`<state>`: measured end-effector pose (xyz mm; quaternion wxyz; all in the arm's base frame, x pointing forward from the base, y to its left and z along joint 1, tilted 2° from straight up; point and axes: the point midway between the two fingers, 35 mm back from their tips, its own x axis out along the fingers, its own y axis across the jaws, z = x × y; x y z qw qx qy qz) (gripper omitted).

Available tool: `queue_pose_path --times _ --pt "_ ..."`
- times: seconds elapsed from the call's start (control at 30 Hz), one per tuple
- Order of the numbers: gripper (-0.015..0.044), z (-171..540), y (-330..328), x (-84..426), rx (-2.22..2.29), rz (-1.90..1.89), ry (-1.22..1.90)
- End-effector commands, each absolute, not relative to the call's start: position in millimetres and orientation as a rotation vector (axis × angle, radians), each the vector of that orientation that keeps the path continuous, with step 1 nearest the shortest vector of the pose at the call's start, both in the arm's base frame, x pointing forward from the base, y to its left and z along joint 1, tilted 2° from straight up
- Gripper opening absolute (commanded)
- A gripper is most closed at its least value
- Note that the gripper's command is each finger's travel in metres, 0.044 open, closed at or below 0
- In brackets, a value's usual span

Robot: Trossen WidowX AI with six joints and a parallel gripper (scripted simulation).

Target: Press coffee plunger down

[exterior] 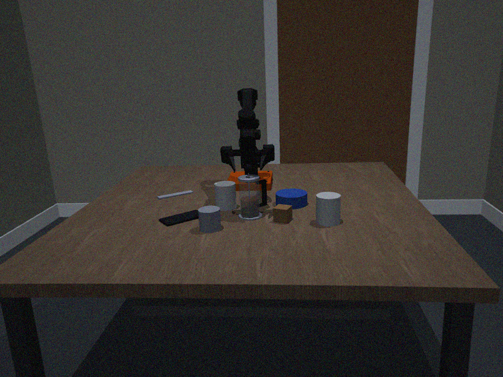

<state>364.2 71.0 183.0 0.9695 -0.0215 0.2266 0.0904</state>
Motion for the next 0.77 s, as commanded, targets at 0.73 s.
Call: queue_pose_path --times 0.73 --pt "0.044 256.1 65.8 329.0 -0.053 0.185 0.472"
